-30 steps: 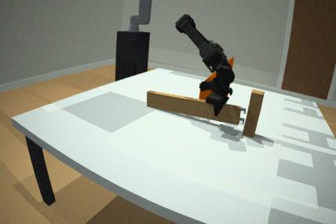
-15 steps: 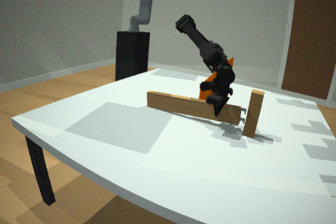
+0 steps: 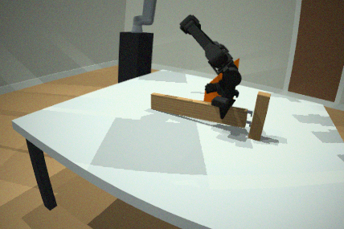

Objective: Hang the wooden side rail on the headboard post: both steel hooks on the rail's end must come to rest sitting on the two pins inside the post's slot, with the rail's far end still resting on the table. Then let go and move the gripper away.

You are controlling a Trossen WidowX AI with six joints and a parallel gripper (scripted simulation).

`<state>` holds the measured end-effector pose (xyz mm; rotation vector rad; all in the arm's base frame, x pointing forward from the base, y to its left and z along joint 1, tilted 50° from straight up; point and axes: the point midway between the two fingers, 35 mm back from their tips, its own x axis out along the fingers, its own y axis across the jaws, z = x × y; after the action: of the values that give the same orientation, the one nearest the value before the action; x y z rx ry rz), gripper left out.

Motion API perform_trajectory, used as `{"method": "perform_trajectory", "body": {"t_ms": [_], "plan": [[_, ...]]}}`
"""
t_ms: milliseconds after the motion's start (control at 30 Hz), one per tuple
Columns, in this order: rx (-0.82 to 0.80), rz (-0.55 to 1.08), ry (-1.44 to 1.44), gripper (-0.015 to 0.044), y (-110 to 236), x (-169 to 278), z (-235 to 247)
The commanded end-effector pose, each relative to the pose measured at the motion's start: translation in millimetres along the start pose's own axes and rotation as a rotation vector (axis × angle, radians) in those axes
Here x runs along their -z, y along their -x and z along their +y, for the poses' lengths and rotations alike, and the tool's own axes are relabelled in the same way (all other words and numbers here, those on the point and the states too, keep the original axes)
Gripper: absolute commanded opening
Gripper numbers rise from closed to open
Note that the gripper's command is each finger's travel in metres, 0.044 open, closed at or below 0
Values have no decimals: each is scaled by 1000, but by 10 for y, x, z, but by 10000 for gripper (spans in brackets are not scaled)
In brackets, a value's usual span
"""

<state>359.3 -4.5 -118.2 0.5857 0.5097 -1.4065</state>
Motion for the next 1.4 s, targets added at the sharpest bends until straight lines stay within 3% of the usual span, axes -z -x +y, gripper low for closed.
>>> {"method": "perform_trajectory", "body": {"t_ms": [0, 1367], "plan": [[-6, 5, 2, 0, 32, 34, 10], [-6, 5, 2, 0, 22, 78, -2]]}}
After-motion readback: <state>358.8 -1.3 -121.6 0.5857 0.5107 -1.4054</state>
